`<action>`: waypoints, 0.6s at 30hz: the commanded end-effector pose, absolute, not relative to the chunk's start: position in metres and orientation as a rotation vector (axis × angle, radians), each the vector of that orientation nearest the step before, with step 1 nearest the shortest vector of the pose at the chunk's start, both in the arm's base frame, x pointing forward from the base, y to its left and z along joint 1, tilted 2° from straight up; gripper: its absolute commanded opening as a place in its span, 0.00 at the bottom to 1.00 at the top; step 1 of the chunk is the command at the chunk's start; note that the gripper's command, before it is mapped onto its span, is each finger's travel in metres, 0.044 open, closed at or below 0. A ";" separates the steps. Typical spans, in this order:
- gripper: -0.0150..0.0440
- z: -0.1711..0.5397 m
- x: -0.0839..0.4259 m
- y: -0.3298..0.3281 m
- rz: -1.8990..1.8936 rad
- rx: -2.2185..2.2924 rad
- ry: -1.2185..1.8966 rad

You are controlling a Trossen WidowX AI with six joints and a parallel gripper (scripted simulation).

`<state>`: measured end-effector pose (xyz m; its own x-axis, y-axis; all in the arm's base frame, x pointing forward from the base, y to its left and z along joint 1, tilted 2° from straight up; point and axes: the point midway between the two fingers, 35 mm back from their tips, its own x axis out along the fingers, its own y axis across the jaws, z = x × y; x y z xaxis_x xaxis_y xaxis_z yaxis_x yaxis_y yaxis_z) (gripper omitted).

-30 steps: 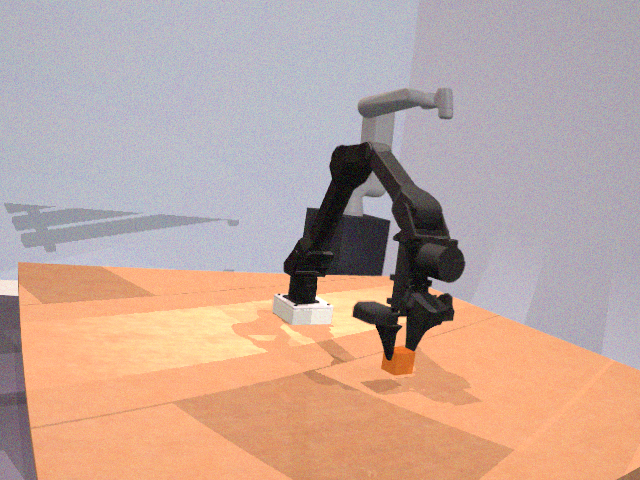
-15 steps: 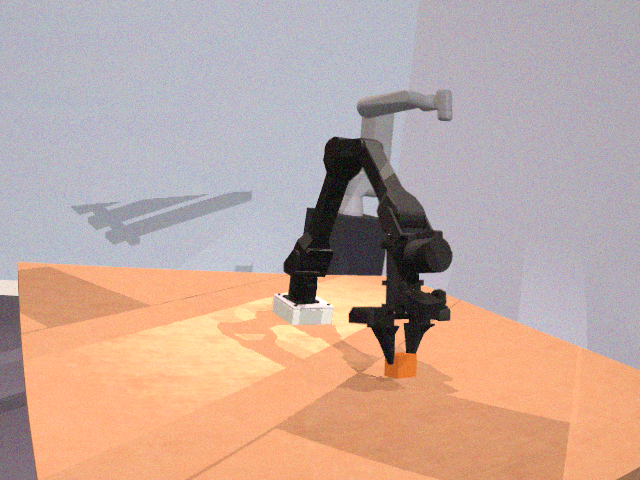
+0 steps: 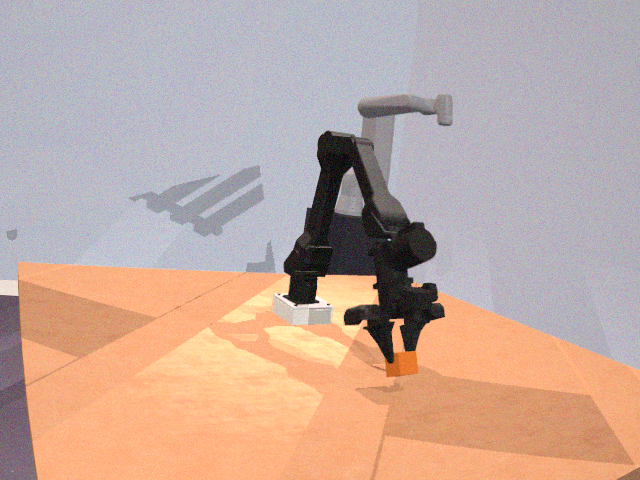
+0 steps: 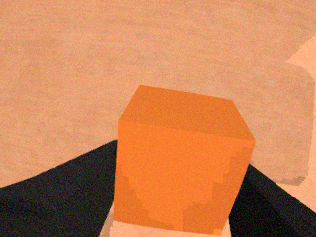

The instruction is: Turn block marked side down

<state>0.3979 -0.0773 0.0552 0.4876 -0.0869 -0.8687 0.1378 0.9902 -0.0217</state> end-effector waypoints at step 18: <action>0.25 0.034 0.406 -0.078 -0.133 0.055 0.827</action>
<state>0.4047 -0.0782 0.0356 0.6473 -0.1002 -0.7556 0.1352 0.9907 -0.0155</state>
